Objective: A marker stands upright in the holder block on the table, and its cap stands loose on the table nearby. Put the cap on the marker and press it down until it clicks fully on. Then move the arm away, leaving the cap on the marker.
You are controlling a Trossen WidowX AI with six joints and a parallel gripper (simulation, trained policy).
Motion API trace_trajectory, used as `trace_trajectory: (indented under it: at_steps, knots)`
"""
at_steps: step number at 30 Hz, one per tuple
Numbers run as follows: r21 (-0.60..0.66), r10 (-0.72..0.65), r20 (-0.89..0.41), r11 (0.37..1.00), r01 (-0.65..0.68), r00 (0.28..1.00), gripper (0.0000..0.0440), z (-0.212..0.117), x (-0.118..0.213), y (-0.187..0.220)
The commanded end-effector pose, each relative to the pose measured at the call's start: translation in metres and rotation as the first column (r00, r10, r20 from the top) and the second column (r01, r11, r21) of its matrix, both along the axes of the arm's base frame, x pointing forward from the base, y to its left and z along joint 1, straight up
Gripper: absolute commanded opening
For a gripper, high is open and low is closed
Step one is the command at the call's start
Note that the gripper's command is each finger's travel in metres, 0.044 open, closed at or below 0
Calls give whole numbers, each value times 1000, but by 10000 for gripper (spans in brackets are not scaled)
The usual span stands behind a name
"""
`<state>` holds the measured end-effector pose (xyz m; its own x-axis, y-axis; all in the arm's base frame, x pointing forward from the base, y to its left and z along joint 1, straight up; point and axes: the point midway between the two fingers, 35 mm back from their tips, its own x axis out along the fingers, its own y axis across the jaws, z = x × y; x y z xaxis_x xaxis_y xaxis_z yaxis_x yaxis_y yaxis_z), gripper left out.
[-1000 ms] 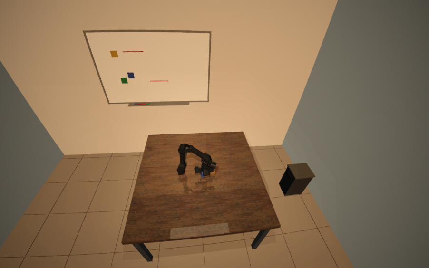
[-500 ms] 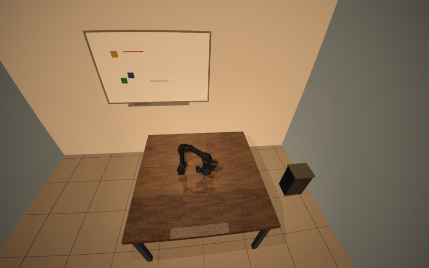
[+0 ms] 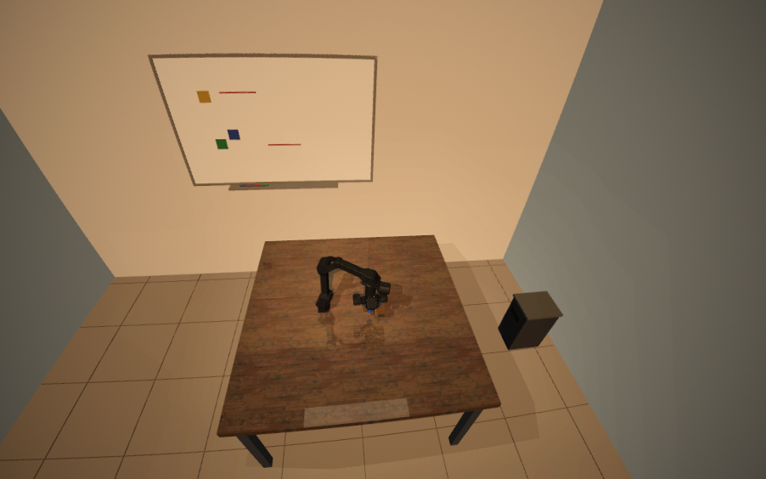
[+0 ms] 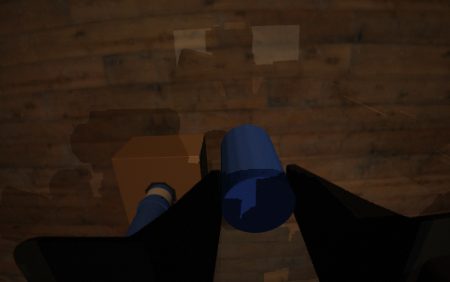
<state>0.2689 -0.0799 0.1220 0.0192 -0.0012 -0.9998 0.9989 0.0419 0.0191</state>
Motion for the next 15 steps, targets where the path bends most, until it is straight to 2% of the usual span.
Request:
trace_trajectory:
  at_steps: [1, 15]
  knots:
    - [2, -21, 22, 1000, 20, 1000, 0, 10, 8, 1]
    - [5, -87, 86, 996, 87, 992, 0, 47, 36, 9]
